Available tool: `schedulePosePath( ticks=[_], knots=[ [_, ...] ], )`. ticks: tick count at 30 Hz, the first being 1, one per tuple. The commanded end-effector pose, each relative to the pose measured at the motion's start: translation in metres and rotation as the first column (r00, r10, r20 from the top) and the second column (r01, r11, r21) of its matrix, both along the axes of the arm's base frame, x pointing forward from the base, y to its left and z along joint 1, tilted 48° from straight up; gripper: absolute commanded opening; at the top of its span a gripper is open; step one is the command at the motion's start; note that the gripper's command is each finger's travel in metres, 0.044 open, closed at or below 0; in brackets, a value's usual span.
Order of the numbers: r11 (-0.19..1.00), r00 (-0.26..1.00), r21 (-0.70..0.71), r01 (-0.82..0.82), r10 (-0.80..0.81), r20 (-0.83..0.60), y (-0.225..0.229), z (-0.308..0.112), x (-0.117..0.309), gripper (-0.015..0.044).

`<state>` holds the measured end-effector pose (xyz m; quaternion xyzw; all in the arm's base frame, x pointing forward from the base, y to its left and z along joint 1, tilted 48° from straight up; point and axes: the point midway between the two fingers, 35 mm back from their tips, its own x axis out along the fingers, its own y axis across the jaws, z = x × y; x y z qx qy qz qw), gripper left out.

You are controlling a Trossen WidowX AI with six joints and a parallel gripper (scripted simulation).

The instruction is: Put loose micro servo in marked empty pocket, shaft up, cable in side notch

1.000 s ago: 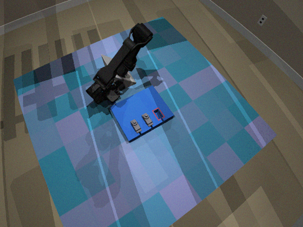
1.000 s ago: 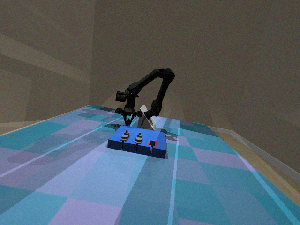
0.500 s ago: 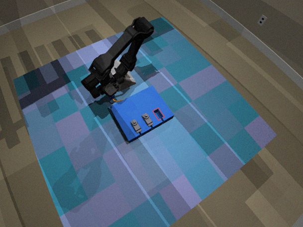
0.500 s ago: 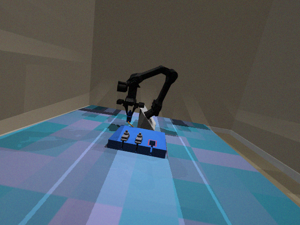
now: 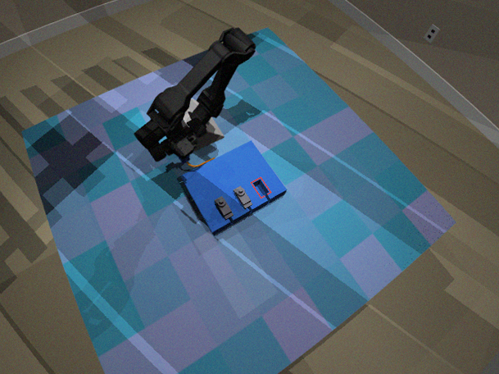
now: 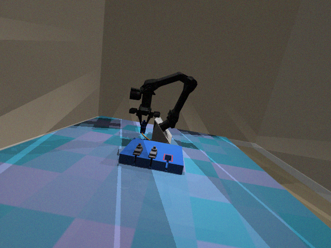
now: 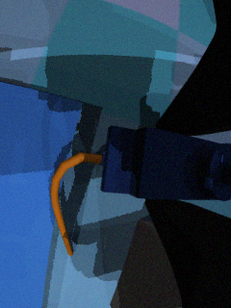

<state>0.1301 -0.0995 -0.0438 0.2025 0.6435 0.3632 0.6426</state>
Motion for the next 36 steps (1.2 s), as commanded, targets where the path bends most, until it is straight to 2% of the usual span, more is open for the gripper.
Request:
schedulePosePath(
  ticks=[1,25,36],
  knots=[
    [1.000,1.000,-0.004,0.004,-0.004,0.005,-0.001,0.000,0.015,0.0000],
    [1.000,1.000,-0.002,0.004,-0.004,0.012,0.008,-0.004,0.127,0.0000],
    [1.000,1.000,0.000,0.004,-0.004,0.011,0.023,0.011,0.127,0.0000]
  ],
)
